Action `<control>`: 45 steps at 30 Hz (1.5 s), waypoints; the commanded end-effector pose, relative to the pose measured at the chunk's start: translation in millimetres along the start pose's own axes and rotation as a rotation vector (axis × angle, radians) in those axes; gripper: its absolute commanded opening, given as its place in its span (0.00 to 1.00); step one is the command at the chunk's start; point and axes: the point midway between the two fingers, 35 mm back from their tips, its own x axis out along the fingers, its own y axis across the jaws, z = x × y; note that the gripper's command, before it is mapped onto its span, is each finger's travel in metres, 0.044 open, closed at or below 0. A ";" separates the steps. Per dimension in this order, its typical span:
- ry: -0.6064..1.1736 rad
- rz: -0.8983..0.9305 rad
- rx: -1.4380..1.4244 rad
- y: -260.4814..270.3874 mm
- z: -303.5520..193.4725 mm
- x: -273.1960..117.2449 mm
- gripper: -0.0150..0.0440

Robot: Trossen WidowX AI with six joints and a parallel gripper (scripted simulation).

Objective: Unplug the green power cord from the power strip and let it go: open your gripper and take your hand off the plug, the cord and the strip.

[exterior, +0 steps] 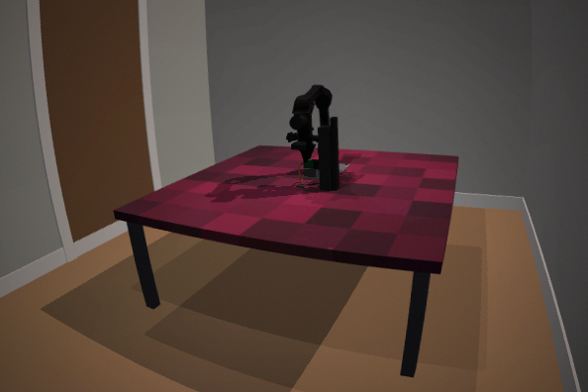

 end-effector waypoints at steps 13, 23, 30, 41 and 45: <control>-0.002 0.002 0.001 2.6 25.0 -0.4 0.25; -0.003 0.001 0.001 1.8 41.5 -1.1 0.25; -0.003 0.001 0.002 0.0 52.7 -1.9 0.25; 0.000 -0.001 0.003 -1.4 38.5 0.3 0.70; -0.001 -0.001 0.003 -1.2 41.0 -0.3 0.88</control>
